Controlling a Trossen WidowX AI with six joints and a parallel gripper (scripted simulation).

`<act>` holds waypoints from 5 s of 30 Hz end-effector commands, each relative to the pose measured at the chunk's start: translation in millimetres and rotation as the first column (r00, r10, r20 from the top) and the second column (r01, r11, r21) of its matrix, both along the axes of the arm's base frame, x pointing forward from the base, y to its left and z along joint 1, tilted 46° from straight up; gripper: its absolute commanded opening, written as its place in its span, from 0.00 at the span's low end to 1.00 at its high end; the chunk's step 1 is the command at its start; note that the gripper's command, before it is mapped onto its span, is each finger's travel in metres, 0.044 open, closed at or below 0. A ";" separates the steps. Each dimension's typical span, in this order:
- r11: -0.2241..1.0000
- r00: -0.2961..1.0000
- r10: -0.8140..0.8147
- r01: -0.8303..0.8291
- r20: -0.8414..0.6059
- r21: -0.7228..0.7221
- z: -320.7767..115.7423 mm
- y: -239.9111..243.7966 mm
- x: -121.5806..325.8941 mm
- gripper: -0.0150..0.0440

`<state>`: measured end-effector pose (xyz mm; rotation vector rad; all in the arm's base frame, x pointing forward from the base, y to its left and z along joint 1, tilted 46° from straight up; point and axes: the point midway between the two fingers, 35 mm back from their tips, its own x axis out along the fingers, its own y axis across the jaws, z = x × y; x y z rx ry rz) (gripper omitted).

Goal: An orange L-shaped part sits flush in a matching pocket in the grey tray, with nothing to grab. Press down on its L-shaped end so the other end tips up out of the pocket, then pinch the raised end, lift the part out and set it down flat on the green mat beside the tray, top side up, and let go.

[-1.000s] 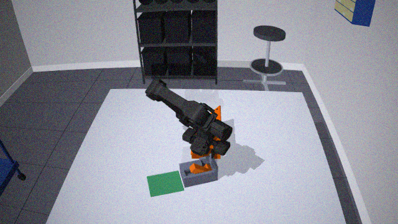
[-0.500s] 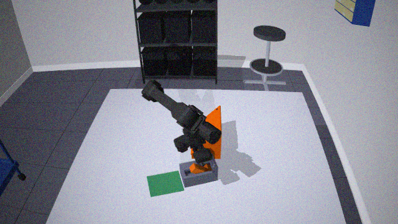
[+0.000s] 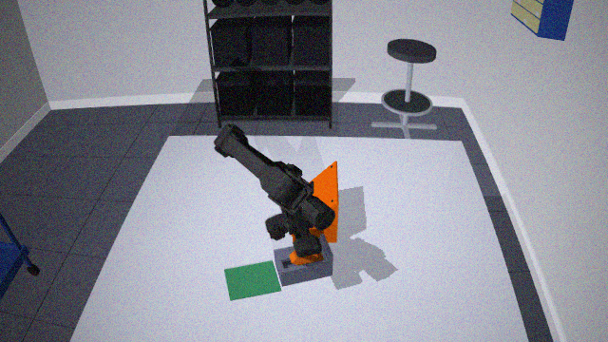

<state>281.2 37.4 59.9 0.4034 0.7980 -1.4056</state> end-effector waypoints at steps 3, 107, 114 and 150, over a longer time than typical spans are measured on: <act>1.000 1.000 0.006 -0.006 0.004 -0.001 -5.2 -6.6 0.6 0.73; 1.000 1.000 0.006 -0.006 0.003 -0.001 25.1 24.5 1.3 0.25; 1.000 1.000 0.006 -0.006 0.003 -0.001 27.7 27.1 1.2 0.25; 1.000 1.000 0.013 -0.013 0.008 -0.005 130.6 -77.9 26.1 0.25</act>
